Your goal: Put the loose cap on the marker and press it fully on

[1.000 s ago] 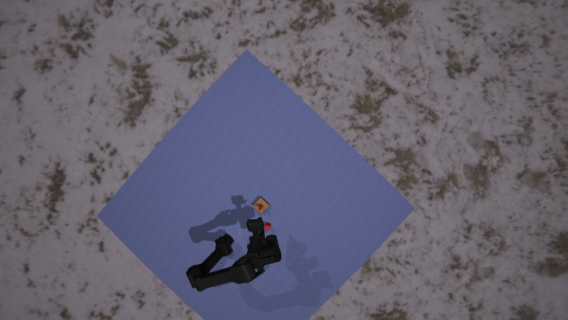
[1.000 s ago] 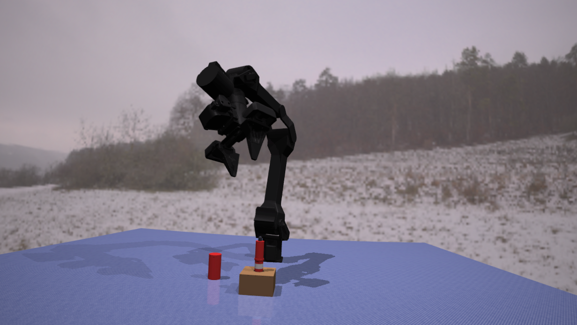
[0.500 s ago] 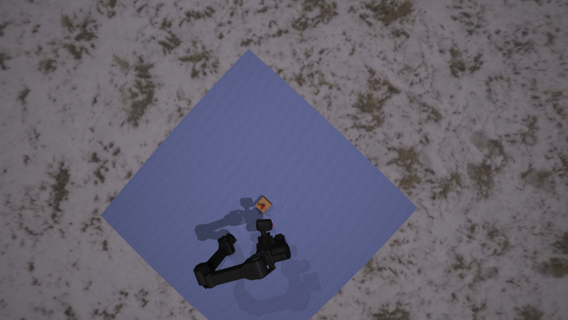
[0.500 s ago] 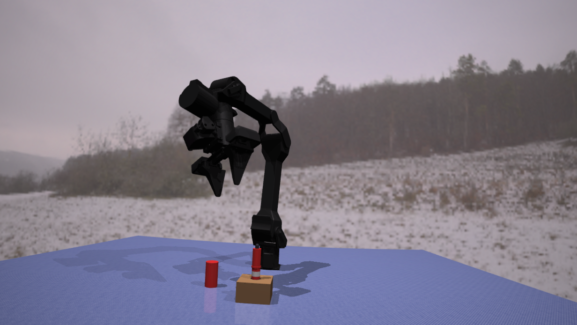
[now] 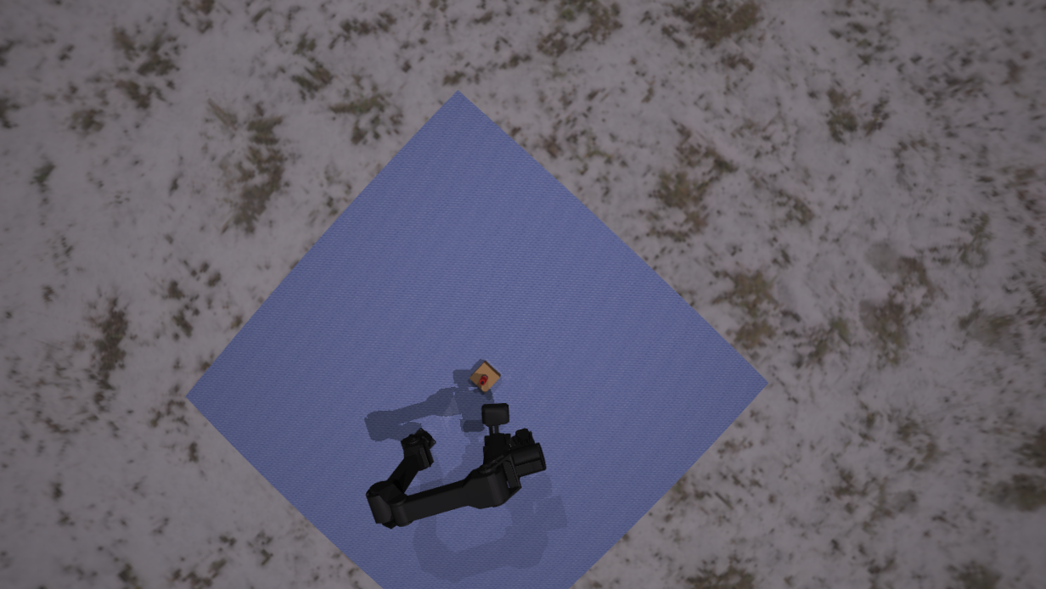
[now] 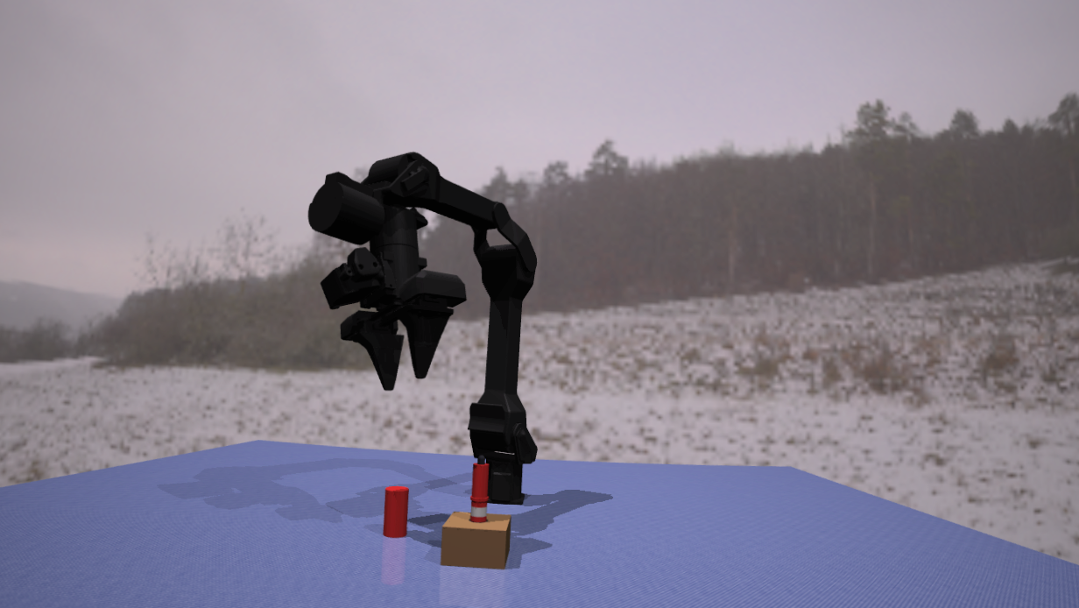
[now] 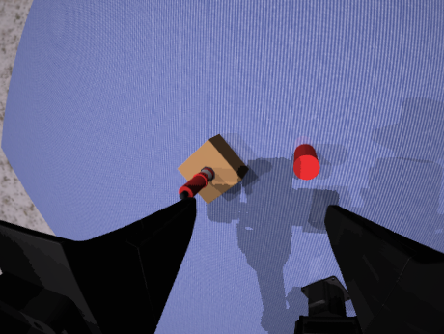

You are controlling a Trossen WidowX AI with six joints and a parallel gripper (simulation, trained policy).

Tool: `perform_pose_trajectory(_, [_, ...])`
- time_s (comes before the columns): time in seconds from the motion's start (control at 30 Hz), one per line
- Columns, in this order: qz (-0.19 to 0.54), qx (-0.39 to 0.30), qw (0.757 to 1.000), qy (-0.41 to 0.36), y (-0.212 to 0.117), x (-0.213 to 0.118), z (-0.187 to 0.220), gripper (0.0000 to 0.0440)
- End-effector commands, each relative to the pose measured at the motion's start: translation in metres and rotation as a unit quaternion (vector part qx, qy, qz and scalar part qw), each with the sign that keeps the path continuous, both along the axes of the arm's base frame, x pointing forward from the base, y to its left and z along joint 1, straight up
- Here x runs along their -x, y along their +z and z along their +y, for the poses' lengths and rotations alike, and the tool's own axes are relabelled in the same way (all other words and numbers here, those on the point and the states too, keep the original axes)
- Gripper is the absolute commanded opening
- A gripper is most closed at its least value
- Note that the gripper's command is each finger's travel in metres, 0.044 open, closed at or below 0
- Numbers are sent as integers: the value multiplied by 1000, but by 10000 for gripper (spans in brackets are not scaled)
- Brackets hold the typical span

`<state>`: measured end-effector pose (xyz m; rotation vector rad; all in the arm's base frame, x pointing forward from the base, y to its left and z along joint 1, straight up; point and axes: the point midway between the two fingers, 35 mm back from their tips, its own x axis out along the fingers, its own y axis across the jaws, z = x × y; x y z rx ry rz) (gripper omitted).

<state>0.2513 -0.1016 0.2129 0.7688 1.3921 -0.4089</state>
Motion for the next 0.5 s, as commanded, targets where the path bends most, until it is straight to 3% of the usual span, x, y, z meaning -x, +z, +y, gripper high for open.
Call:
perform_pose_trajectory(0.0, [21, 3, 1000, 2, -9, 3, -4, 323])
perform_pose_trajectory(0.47, [84, 17, 996, 13, -39, 6, -18, 320])
